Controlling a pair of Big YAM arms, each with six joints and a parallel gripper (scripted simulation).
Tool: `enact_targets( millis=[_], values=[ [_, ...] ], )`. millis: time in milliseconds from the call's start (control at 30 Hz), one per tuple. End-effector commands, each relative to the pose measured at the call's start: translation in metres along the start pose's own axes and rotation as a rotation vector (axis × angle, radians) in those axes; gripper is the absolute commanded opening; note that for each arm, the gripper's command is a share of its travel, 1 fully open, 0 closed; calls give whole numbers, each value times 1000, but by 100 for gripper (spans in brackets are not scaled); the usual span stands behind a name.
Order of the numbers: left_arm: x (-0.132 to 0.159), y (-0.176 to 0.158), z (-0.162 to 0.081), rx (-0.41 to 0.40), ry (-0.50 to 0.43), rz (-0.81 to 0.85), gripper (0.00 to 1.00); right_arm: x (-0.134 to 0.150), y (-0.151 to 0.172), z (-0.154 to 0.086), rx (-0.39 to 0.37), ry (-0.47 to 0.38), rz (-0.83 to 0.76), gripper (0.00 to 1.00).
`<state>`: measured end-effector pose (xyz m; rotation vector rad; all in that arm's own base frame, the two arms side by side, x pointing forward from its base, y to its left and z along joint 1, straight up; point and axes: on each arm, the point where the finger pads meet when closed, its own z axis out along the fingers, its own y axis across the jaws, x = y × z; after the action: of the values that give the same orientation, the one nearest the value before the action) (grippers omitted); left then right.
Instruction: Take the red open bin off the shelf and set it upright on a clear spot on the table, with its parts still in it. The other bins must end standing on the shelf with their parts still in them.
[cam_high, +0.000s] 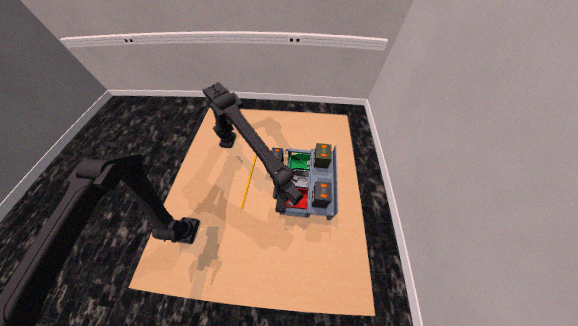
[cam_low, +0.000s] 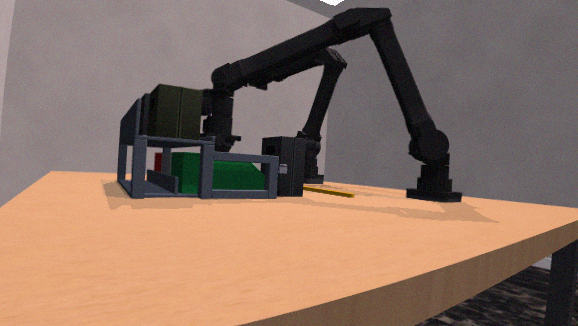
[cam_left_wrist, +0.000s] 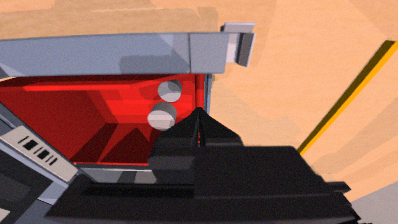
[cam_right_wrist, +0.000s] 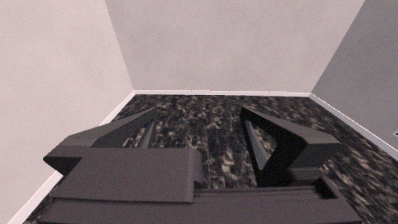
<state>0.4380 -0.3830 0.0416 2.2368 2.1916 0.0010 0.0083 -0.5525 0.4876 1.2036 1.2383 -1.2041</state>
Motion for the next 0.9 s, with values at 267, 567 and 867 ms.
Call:
enact_targets(
  millis=[267,567,867],
  values=[
    [1,9,18,25,24,-3,0,-13,-6,-8,7,-16,16,100],
    [3,8,22,32,29,-1,0,-13,-6,-8,7,-16,16,100],
    [4,8,24,34,31,-1,0,-13,-6,-8,7,-16,16,100]
  ],
)
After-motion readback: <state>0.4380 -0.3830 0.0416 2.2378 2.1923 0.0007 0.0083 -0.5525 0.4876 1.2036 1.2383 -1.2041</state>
